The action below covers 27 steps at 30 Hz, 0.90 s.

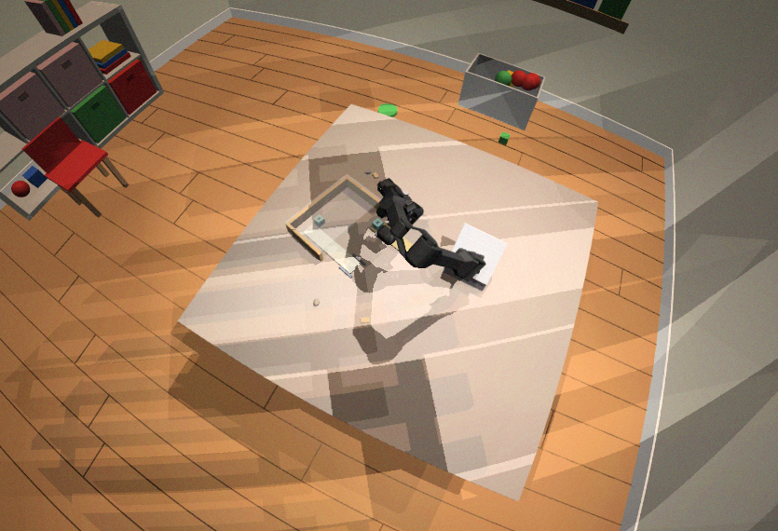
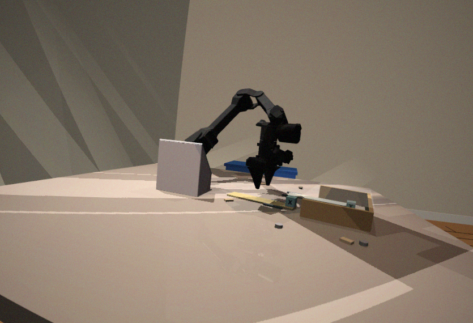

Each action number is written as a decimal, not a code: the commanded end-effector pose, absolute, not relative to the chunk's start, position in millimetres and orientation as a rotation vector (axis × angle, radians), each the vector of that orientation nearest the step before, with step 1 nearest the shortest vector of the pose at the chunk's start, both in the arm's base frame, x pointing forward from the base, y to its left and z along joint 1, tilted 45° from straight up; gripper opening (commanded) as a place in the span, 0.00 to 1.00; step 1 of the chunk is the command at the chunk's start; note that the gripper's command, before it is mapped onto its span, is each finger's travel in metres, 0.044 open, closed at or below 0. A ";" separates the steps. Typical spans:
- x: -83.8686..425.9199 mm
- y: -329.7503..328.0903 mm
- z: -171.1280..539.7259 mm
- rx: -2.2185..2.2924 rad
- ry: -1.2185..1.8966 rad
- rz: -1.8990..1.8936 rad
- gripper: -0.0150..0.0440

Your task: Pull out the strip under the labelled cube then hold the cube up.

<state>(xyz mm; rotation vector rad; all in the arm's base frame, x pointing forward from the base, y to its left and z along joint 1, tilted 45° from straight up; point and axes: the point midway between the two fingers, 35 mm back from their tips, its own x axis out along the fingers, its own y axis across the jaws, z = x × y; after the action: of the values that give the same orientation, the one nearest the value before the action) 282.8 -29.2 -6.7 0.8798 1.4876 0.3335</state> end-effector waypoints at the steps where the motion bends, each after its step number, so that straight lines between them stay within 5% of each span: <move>1: 297.1 -34.6 -6.0 0.884 1.483 0.333 1.00; 27: 379.1 -67.1 -4.1 0.881 1.478 0.333 1.00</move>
<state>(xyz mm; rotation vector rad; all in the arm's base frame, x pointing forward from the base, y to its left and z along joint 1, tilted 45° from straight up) 371.0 -64.3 -6.7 0.8759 1.4817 0.3340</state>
